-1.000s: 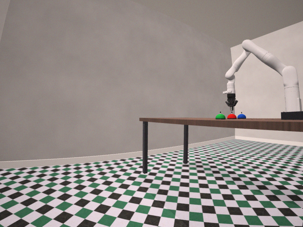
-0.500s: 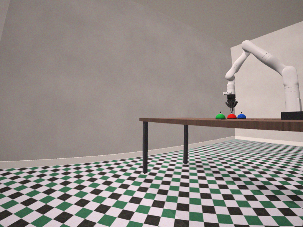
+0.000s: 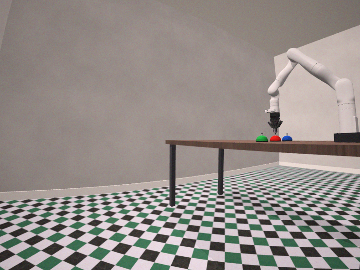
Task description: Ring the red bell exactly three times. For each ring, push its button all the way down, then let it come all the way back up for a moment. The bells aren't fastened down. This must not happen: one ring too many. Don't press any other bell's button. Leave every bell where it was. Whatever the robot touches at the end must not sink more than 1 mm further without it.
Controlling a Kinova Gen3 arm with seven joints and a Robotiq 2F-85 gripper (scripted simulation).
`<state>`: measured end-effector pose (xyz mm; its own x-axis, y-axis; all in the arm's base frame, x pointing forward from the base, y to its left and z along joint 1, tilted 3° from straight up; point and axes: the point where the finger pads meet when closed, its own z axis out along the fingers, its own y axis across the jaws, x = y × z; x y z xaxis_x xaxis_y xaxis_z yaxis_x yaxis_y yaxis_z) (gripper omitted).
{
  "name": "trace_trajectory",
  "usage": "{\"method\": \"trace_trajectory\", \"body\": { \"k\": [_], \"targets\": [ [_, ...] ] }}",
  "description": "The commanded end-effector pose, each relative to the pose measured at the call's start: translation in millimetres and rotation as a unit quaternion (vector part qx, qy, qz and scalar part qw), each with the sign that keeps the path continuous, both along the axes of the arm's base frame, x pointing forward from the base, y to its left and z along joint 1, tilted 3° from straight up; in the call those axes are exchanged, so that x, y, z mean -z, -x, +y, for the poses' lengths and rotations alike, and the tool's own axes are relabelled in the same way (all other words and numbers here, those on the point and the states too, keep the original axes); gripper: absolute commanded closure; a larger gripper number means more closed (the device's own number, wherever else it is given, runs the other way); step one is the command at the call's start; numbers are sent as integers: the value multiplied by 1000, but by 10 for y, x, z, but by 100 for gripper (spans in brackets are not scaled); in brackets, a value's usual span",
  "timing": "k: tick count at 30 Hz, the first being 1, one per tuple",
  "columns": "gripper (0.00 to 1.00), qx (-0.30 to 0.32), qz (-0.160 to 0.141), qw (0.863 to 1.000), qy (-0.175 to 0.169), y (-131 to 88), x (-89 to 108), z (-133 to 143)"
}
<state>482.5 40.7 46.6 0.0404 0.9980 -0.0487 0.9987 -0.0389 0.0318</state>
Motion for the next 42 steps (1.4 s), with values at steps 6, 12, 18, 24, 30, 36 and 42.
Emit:
{"method": "trace_trajectory", "body": {
  "k": [6, 12, 18, 24, 30, 36, 42],
  "targets": [
    [100, 0, 0, 1000, 0, 1, -1, -1],
    [100, 0, 0, 1000, 0, 1, -1, -1],
    [100, 0, 0, 1000, 0, 1, -1, -1],
    [100, 0, 0, 1000, 0, 0, 14, -1],
    [100, 0, 0, 1000, 0, 0, 40, -3],
    [100, 0, 0, 1000, 0, 0, 40, -3],
    [100, 0, 0, 1000, 0, 0, 40, -3]
  ]
}}
